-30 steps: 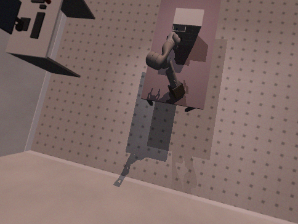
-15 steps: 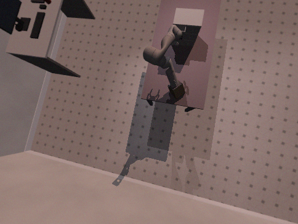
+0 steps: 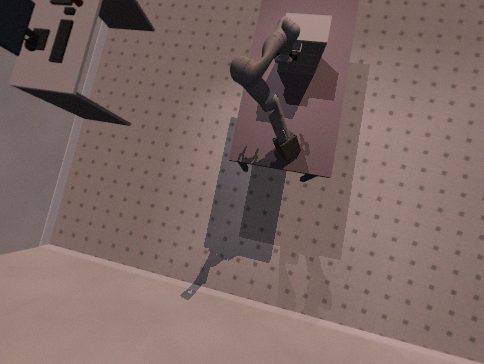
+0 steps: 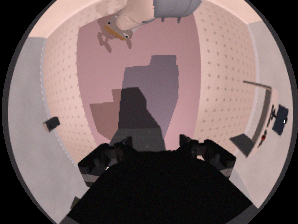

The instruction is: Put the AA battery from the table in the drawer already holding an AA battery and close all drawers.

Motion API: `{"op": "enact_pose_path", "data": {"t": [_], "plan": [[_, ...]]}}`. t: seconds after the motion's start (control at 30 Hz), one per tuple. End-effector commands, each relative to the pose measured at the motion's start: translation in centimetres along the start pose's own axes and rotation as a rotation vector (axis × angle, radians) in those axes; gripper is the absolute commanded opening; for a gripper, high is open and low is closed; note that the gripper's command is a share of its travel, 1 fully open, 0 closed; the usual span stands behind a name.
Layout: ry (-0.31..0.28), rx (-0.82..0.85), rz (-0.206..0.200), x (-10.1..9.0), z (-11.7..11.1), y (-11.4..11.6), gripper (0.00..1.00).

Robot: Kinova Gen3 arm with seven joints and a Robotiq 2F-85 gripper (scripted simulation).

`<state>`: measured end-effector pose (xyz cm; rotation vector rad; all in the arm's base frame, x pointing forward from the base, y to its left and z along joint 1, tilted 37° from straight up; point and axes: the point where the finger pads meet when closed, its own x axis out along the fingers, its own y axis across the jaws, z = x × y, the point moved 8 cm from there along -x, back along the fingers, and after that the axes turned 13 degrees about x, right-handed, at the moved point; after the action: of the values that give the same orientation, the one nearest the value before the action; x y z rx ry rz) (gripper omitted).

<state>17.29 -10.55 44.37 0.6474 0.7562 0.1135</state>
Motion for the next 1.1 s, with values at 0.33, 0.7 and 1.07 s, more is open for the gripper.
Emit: {"op": "enact_pose_path", "data": {"t": [0.33,0.7,1.07], "plan": [[0.22,-0.001,-0.062,-0.6,2.6,0.6,1.0],[0.309,0.0,-0.084,-0.8,3.5,0.8,1.0],[0.339,0.001,-0.092,-0.9,3.7,0.9,1.0]]}}
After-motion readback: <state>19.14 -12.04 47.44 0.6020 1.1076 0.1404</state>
